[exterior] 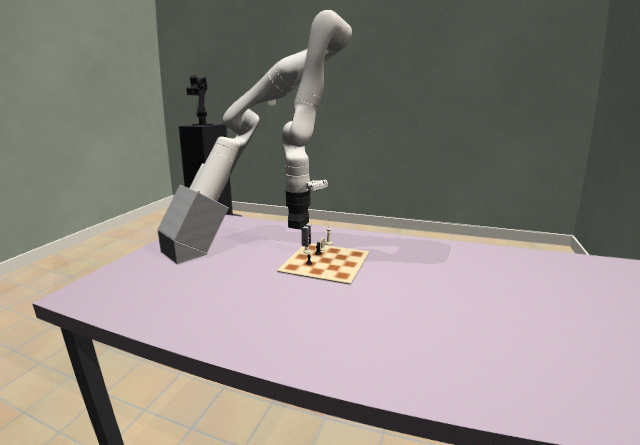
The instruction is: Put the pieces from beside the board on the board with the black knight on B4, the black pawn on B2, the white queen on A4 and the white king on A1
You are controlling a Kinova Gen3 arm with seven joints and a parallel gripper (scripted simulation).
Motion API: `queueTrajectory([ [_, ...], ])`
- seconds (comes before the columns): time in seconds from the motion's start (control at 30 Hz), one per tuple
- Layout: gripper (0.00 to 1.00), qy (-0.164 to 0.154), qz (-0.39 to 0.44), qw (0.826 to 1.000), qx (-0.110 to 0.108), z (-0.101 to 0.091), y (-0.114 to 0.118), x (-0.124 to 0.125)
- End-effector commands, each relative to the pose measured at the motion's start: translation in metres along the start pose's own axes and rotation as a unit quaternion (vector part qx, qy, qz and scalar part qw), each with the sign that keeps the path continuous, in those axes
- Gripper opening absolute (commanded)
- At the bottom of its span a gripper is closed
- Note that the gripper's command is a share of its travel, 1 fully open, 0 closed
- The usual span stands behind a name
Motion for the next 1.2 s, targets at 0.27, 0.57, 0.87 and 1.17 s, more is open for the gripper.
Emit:
queueTrajectory([
  [0.27, 0.48, 0.001, 0.001, 1.000, 0.001, 0.0003, -0.0003, -0.0006],
  [0.57, 0.79, 0.001, 0.001, 1.000, 0.001, 0.0003, -0.0003, -0.0006],
  [0.87, 0.79, 0.001, 0.001, 1.000, 0.001, 0.0003, -0.0003, -0.0007],
  [1.17, 0.79, 0.001, 0.001, 1.000, 0.001, -0.0027, -0.0004, -0.0007],
])
Point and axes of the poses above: the point where the finger pads meet when closed, its own z axis out along the fingers, its own y axis across the jaws, x = y × z, the point moved 6 cm from there along -z, back along the fingers, and after that the axes turned 5 degrees about -z, right-handed, at the moved point
